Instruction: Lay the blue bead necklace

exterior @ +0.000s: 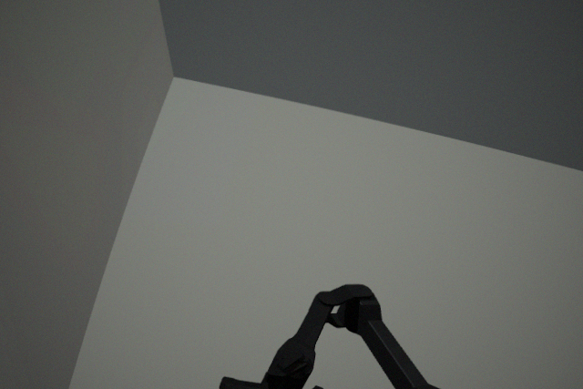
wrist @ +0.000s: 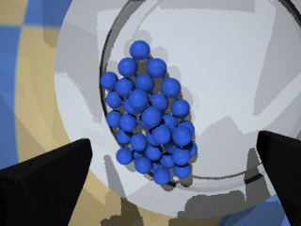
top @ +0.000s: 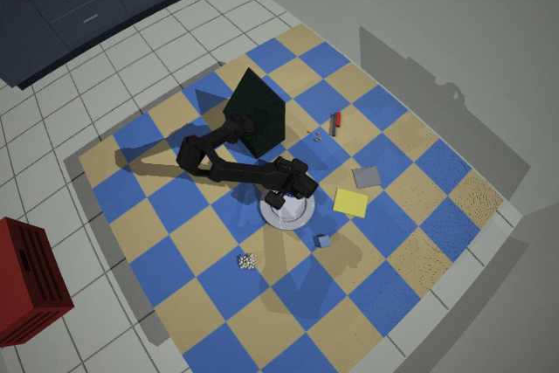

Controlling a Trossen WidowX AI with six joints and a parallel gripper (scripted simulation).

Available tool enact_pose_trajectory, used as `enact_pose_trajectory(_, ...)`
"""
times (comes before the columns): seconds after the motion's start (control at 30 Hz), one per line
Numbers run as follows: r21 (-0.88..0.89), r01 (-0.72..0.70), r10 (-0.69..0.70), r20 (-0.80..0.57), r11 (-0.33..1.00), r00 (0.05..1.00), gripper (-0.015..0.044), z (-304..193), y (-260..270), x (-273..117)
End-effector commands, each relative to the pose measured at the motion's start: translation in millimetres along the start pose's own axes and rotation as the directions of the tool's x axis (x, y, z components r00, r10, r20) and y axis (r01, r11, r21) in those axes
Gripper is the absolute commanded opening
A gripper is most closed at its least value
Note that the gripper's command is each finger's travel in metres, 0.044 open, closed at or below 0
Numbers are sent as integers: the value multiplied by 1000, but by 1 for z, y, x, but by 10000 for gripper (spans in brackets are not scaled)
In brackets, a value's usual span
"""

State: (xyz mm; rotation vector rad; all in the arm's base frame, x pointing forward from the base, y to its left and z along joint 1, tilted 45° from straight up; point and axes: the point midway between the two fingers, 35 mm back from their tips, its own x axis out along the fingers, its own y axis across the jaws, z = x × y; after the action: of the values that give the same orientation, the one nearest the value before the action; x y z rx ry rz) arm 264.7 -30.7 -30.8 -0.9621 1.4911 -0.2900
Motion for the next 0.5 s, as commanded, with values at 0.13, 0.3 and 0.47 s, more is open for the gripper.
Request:
enact_pose_trajectory(0.13,122,-3,3,0,993,1000,380,6,0,-6)
enact_pose_trajectory(0.3,490,-4,3,1,872,1000,380,25,1,-24)
enact_pose_trajectory(0.47,535,-3,3,1,845,1000,380,27,2,-27)
